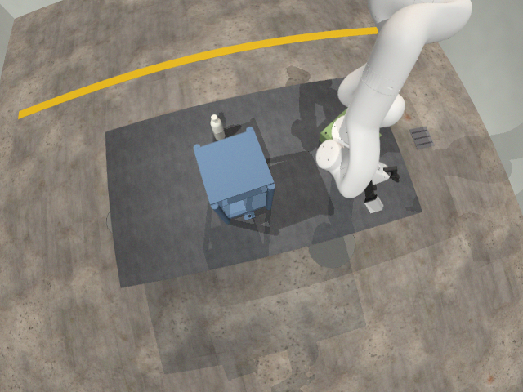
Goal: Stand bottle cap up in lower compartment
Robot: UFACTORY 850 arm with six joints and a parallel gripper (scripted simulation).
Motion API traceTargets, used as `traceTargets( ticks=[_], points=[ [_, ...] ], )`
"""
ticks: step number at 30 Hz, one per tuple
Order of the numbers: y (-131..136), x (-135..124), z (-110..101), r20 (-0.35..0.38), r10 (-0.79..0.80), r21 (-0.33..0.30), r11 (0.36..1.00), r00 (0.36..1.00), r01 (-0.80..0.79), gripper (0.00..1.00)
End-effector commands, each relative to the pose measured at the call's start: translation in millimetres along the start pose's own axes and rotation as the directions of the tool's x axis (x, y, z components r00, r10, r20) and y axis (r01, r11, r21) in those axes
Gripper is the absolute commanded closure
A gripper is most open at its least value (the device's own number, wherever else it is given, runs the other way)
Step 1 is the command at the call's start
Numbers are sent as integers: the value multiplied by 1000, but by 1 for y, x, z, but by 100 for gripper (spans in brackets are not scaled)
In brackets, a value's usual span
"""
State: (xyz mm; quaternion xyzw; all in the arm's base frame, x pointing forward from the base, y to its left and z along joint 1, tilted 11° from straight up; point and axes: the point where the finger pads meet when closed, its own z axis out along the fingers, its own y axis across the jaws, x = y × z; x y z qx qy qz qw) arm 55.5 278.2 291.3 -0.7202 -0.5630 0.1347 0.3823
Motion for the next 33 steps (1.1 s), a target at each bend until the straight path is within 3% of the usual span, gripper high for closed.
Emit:
traceTargets(
  ticks=[1,18,24,33],
  points=[
    [0,1,0,-1,-1,0,1000,1000,1,0],
    [0,1,-1,-1,-1,0,1000,1000,1,0],
    [-19,2,-14,1,-1,-1,1000,1000,1,0],
    [-21,2,-15,1,0,-2,1000,1000,0,0]
  ],
)
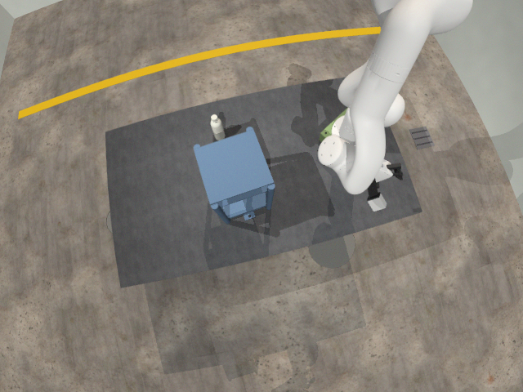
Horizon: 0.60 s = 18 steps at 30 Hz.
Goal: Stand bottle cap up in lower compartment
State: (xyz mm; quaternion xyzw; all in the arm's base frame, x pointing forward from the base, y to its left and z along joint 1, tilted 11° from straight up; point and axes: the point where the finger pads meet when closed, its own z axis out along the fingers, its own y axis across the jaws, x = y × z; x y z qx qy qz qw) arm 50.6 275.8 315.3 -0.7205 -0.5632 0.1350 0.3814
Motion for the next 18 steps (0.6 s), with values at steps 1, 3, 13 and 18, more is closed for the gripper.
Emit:
traceTargets(
  ticks=[1,3,13,18],
  points=[
    [-1,1,-1,-1,-1,-1,1000,1000,1,0],
    [-1,1,-1,-1,0,-1,1000,1000,0,0],
    [5,9,-10,-10,22,-22,1000,1000,-22,0],
    [8,15,-17,-17,36,-36,999,999,-37,0]
  ],
)
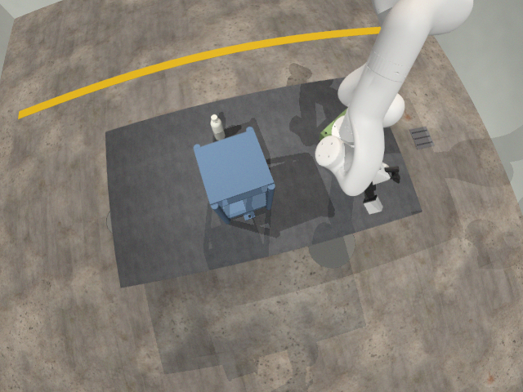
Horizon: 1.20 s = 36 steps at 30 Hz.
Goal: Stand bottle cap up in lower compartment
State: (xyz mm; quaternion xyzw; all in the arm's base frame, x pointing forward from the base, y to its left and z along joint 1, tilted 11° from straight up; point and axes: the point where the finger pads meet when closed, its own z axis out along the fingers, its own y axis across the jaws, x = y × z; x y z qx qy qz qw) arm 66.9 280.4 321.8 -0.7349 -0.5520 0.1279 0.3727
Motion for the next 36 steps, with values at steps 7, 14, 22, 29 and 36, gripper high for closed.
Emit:
traceTargets(
  ticks=[7,14,22,29,36],
  points=[
    [15,23,-27,-31,61,-58,996,998,-63,0],
    [35,50,-64,-82,140,-129,980,987,-149,0],
    [57,76,-108,-153,222,-199,948,963,-250,0],
    [86,105,-176,-273,323,-273,877,906,-394,0],
    [107,122,-233,-380,385,-309,804,841,-508,0]
  ],
)
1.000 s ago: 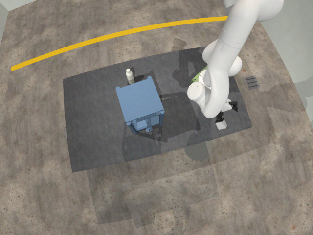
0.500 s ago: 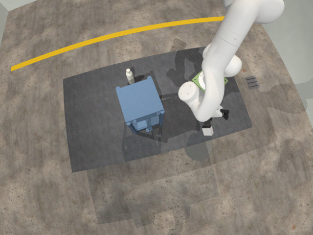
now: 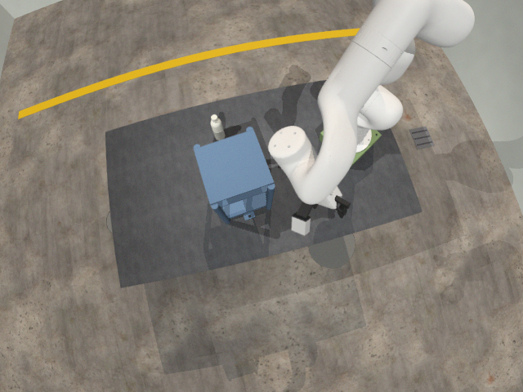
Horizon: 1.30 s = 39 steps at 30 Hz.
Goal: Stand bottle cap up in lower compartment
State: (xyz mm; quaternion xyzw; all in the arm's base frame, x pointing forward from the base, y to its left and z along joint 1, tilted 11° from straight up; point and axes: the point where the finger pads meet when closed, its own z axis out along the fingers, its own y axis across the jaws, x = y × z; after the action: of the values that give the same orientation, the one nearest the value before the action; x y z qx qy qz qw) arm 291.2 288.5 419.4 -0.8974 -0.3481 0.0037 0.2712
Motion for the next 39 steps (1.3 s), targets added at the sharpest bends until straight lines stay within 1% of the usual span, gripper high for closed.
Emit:
traceTargets(
  ticks=[1,4,5,8,13,15,16,17,18,19,20,23,24,26,27,29,30,32,33,35,36,39],
  points=[
    [22,35,-32,-61,89,-68,993,994,-93,0],
    [43,59,-61,-127,153,-110,980,980,-168,0],
    [59,67,-71,-161,167,-127,974,973,-188,0],
    [95,81,-94,-259,203,-178,951,944,-253,0],
    [154,95,-138,-414,242,-253,895,878,-366,0],
    [154,95,-138,-414,242,-253,895,878,-366,0],
    [185,101,-162,-442,247,-267,882,862,-389,0],
    [193,101,-169,-470,250,-280,867,847,-412,0],
    [200,102,-174,-470,250,-280,867,847,-412,0],
    [211,102,-183,-497,253,-292,852,830,-434,0],
    [222,104,-191,-497,253,-292,852,830,-434,0],
    [257,101,-220,-571,254,-325,803,781,-499,0],
    [268,102,-228,-571,254,-325,803,781,-499,0],
    [290,97,-248,-615,251,-344,768,747,-541,0],
    [300,97,-256,-615,251,-344,768,747,-541,0],
    [322,91,-276,-655,244,-360,731,715,-580,0],
    [332,90,-285,-655,244,-360,731,715,-580,0],
    [332,90,-285,-655,244,-360,731,715,-580,0],
    [362,83,-310,-674,240,-367,712,699,-598,0],
    [376,74,-325,-708,230,-380,674,668,-634,0],
    [389,64,-325,-696,244,-389,663,675,-640,0],
    [423,31,-315,-639,302,-413,642,708,-646,0]
  ],
)
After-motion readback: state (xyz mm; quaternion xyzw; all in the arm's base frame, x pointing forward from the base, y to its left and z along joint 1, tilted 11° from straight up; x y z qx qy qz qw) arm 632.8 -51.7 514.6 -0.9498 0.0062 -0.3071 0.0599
